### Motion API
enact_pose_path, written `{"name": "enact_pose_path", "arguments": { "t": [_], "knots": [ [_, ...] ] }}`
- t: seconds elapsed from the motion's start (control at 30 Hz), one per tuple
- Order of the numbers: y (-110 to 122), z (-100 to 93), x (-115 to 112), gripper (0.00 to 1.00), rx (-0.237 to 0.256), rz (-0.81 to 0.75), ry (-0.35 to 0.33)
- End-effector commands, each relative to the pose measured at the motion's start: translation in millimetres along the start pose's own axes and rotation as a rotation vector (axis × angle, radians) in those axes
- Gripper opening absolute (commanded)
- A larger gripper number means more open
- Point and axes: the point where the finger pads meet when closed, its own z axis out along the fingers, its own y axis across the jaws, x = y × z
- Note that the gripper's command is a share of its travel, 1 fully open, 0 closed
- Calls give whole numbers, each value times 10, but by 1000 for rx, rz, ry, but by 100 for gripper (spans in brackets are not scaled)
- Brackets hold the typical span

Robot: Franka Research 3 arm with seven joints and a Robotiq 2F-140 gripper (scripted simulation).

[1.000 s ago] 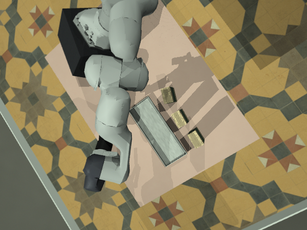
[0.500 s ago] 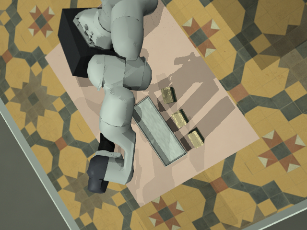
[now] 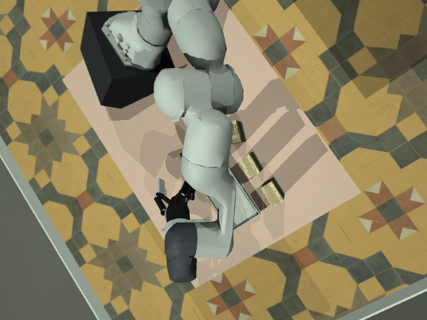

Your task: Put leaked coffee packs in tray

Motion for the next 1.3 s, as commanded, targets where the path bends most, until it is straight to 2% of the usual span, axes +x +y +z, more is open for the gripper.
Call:
{"name": "enact_pose_path", "arguments": {
  "t": [0.0,0.07,0.1,0.27,0.3,1.07,1.1,1.27],
  "knots": [
    [-54,-74,66,100,-37,129,4],
    [-54,-74,66,100,-37,129,4],
    [-180,-189,131,100,-84,175,-1],
    [-180,-189,131,100,-84,175,-1],
    [-323,-307,202,100,-134,223,-2],
    [-323,-307,202,100,-134,223,-2],
    [-485,-426,276,100,-187,274,1],
    [-485,-426,276,100,-187,274,1]
  ]
}}
